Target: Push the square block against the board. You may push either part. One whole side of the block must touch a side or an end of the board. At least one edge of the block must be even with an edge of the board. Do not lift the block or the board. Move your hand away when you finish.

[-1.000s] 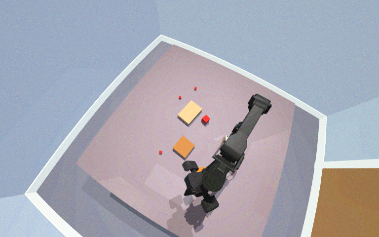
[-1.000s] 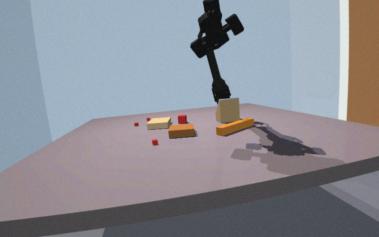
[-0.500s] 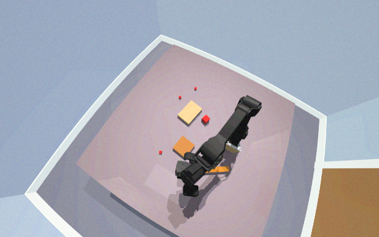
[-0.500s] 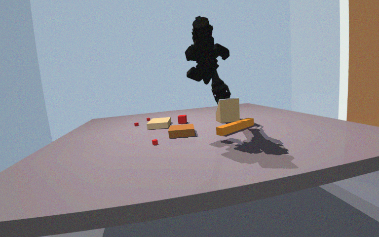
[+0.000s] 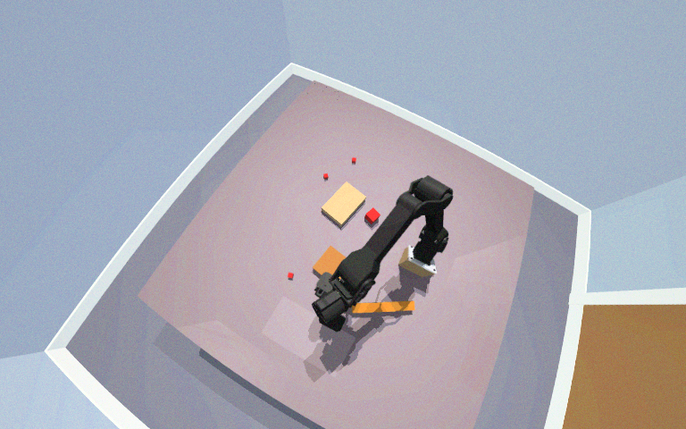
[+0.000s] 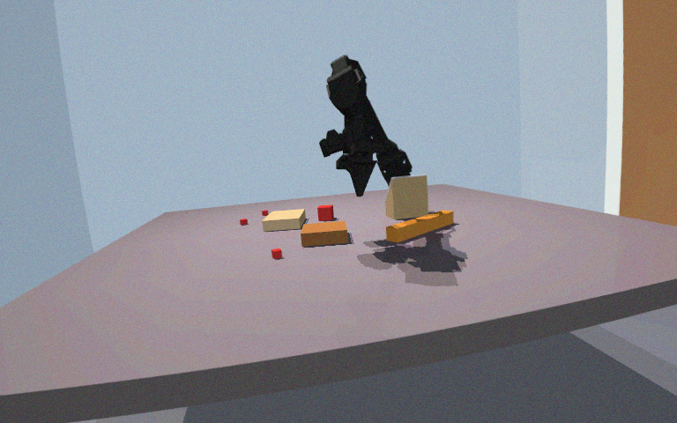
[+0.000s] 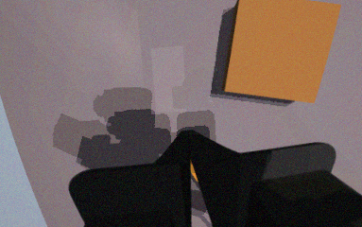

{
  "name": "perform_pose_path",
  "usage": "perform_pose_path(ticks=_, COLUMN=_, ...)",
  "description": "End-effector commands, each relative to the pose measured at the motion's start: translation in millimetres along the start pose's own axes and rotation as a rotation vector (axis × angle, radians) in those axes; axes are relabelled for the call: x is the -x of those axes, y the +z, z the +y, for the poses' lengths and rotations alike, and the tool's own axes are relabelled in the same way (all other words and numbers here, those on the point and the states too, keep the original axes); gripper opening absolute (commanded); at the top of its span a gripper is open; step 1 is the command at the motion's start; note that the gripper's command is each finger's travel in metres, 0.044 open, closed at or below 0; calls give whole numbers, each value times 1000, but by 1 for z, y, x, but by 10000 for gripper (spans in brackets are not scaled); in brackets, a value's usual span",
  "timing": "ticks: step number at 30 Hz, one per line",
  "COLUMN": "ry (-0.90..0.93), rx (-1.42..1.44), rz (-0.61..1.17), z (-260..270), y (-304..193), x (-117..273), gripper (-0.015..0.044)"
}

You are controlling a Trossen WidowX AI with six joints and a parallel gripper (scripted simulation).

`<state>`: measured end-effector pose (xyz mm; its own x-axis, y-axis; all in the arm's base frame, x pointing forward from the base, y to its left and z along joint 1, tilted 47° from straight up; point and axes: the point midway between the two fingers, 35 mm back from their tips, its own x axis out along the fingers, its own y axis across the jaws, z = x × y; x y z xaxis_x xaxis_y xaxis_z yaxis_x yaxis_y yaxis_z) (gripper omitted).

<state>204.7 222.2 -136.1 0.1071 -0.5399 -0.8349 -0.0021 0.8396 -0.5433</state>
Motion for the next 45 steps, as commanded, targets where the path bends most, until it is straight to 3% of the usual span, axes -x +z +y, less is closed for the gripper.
perform_pose_path(ticks=1, ry=-96, rx=-82, rz=37, z=-21, y=-3, x=-16, gripper=0)
perform_pose_path(ticks=6, ry=-211, rx=-174, rz=76, z=-46, y=-7, x=-33, gripper=0)
perform_pose_path(ticks=12, ry=-226, rx=-186, rz=81, z=-49, y=-7, x=-38, gripper=0)
perform_pose_path(ticks=17, ry=-228, rx=-187, rz=79, z=-61, y=-12, x=-89, gripper=0)
perform_pose_path(ticks=45, ry=-226, rx=-187, rz=78, z=-65, y=19, x=-90, gripper=0)
